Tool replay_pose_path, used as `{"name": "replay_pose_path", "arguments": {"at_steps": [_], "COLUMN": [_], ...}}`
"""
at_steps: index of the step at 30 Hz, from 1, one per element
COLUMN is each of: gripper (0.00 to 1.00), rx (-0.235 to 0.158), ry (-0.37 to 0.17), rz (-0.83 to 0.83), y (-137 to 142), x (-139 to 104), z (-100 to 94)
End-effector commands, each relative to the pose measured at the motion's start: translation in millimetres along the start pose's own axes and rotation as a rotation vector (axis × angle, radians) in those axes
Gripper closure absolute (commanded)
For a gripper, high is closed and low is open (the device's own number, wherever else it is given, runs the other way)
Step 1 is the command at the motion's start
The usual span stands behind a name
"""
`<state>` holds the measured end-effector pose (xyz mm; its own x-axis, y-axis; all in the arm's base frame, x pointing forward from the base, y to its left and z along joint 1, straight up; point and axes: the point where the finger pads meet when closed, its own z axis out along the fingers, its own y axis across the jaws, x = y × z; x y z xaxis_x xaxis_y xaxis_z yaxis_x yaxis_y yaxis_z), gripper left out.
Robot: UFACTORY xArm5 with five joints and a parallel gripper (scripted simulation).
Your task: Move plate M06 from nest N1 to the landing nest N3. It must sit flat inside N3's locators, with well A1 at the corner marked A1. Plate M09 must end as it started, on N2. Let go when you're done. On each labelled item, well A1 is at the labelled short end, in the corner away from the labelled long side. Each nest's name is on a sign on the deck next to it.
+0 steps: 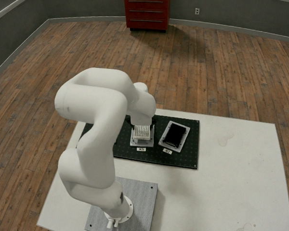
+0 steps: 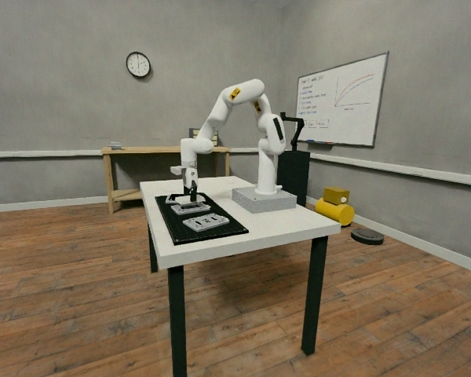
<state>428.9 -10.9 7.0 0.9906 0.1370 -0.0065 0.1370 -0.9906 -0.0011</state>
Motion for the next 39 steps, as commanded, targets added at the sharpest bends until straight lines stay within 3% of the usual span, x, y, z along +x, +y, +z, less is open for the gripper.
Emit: {"name": "replay_pose_path", "arguments": {"at_steps": [1,10,39], "gripper": [1.00,1.00,1.00], "rx": [0.006,0.006,0.006], "ry": [0.005,0.005,0.005], "rz": [0.000,0.000,0.000], "y": [0,0,0], "x": [2,2,2], "z": [3.8,18.8,23.3]}}
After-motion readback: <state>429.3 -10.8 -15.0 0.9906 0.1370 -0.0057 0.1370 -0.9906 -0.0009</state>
